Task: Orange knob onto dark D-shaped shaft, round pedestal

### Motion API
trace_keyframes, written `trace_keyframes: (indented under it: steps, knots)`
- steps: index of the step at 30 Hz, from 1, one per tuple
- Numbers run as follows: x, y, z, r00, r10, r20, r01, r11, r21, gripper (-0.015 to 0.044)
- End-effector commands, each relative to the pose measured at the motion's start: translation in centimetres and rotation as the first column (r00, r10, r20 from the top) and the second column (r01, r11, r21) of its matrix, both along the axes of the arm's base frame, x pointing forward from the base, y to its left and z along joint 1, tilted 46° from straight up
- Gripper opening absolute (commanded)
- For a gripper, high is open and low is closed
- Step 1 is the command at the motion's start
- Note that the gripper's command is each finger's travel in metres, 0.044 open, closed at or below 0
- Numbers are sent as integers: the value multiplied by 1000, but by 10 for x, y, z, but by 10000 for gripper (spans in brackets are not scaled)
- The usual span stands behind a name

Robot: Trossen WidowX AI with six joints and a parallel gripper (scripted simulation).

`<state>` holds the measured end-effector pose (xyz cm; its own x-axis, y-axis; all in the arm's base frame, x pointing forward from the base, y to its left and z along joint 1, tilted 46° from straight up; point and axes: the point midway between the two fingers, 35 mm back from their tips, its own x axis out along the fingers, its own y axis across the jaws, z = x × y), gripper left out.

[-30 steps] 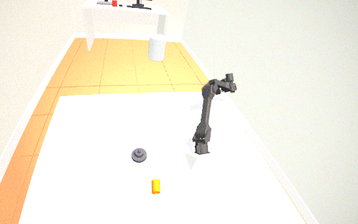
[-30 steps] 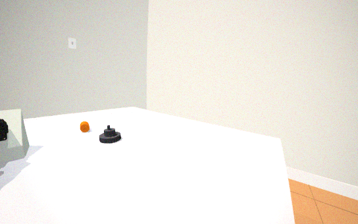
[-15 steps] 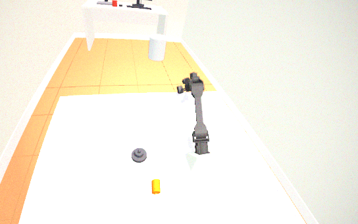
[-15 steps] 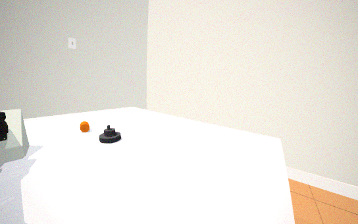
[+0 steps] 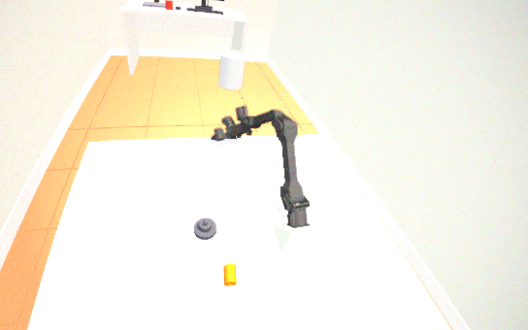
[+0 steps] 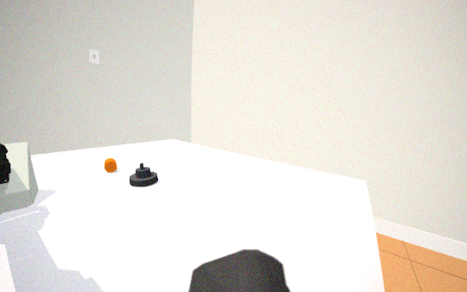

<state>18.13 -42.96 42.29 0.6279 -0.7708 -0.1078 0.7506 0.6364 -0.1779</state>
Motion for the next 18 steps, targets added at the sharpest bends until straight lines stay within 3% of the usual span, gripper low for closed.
trace_keyframes:
  steps: [1,10,18]
  knots:
    - [50,21,-23,996,74,-39,-72,996,51,440]
    - [188,112,-121,908,322,-268,-269,939,217,440]
    - [256,219,-237,673,515,-530,-332,852,406,440]
